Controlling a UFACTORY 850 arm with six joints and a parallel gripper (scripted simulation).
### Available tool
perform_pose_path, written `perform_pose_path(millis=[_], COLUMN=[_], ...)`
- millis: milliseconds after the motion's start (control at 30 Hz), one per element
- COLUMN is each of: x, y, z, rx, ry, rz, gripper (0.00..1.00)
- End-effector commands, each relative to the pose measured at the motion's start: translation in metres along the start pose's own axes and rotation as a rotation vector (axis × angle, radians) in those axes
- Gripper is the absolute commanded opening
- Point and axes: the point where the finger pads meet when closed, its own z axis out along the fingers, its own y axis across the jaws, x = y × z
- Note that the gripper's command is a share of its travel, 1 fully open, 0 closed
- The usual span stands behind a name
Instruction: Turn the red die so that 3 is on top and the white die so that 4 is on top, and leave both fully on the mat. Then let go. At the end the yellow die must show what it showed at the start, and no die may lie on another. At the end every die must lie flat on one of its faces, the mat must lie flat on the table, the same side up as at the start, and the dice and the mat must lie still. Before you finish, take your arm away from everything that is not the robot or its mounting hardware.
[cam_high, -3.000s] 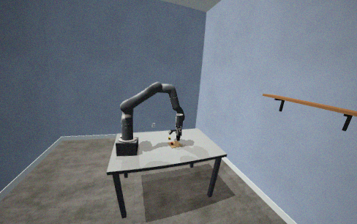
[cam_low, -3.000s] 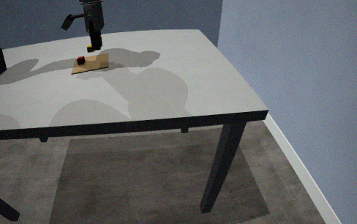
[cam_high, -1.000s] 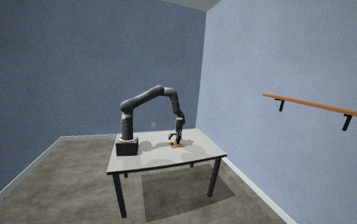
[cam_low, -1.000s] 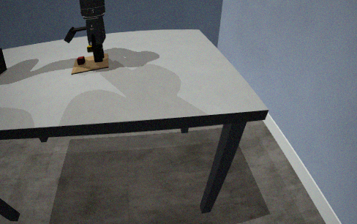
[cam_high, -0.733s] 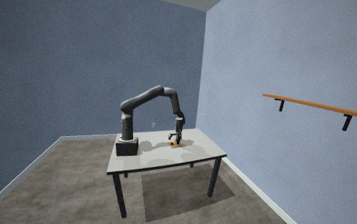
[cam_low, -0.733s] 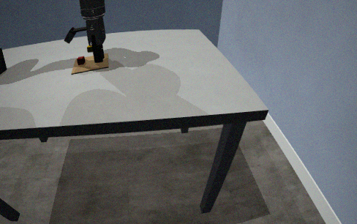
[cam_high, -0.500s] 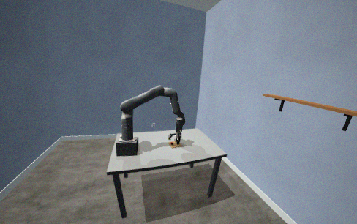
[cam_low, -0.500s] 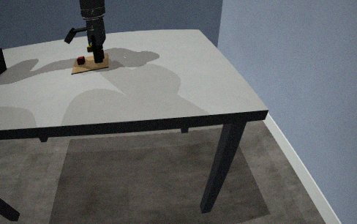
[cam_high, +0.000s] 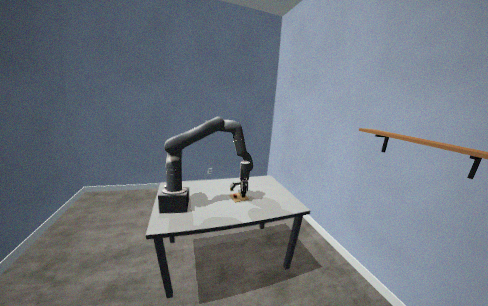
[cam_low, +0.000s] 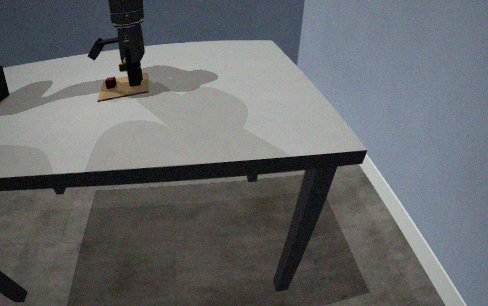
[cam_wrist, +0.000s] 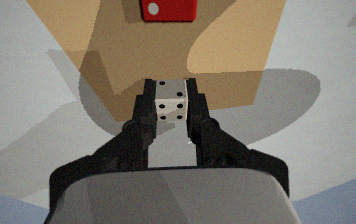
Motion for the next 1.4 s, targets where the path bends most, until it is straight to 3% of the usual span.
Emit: perform_pose_path(millis=[0, 733, 1067, 1367], x=[-0.0011, -0.0011, -0.0011, -0.0011], y=[0.0000, 0.0000, 0.0000, 0.0000], z=[-0.0008, -0.0008, -0.0008, -0.0008], rx=[0.000, 0.000, 0.000, 0.000], ry=[-0.002, -0.002, -0.002, -0.002], rz=[0.000, 0.000, 0.000, 0.000], gripper=[0.21, 0.21, 0.37, 0.42])
